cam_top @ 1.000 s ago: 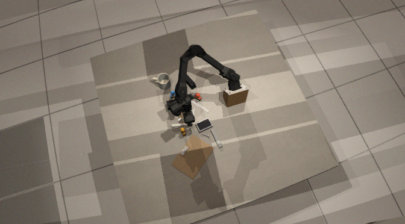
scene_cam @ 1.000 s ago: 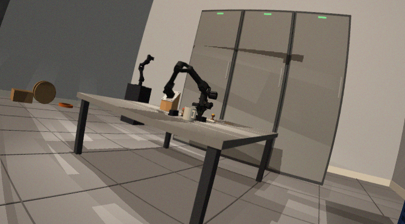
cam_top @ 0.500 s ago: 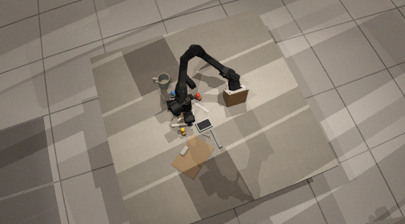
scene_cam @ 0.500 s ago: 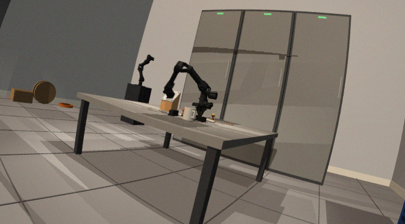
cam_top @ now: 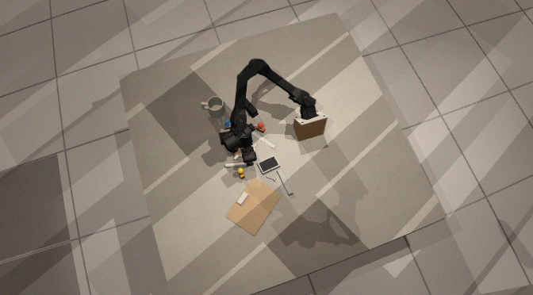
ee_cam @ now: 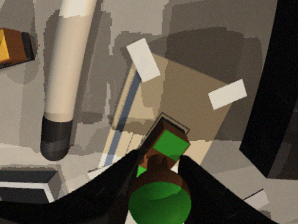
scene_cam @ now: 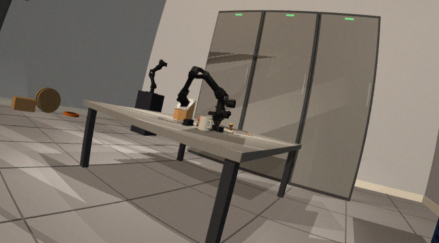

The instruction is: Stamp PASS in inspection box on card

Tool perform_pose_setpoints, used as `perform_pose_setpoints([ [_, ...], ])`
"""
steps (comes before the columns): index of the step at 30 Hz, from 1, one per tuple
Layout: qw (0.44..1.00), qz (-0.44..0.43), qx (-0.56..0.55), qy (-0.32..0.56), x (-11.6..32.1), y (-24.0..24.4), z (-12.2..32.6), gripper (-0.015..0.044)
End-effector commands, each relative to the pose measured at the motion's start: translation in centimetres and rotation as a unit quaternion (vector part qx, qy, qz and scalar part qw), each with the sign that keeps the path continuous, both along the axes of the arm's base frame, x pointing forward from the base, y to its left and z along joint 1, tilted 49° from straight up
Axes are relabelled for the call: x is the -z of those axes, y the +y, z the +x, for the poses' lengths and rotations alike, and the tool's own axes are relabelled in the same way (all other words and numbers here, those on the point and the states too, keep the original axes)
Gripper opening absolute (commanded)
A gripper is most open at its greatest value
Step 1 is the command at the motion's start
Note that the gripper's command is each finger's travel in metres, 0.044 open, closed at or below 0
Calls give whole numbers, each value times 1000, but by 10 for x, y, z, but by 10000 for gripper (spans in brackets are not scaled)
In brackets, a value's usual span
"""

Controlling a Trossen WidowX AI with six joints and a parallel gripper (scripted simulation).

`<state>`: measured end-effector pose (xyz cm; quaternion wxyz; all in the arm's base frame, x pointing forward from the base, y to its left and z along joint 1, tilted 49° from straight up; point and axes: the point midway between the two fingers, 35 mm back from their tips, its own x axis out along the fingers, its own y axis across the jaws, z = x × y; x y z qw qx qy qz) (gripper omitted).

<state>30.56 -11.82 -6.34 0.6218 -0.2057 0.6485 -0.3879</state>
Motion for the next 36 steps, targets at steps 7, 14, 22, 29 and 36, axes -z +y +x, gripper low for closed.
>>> perform_pose_setpoints([
  [7,1000,-1,1,2,1,-2,-1,0],
  [14,1000,-1,1,2,1,-2,-1,0],
  [22,1000,-1,1,2,-1,0,0,0],
  [29,1000,-1,1,2,-3,3,0,0],
  [36,1000,-1,1,2,-5,5,1,0],
])
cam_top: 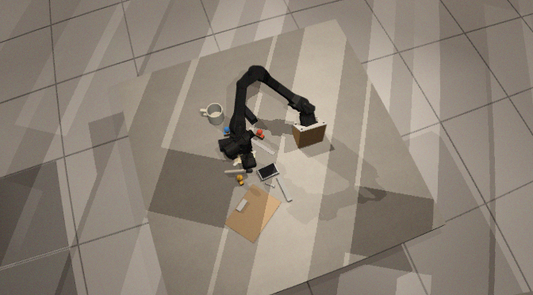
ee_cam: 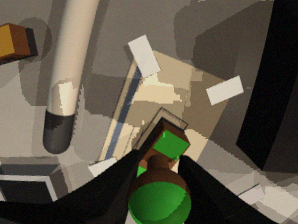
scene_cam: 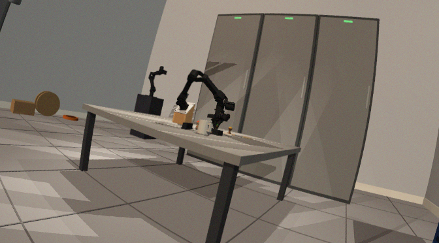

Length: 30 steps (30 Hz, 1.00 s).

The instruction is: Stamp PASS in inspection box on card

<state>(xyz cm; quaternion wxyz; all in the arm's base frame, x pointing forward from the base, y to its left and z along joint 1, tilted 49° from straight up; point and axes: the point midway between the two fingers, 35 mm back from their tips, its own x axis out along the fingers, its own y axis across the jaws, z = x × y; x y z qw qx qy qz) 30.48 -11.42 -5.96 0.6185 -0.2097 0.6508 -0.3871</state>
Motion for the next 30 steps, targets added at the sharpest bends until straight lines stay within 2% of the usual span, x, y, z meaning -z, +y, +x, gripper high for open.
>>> perform_pose_setpoints([
  [1,1000,1,2,-3,-2,2,2,0],
  [30,1000,3,2,-4,-29,33,10,0],
])
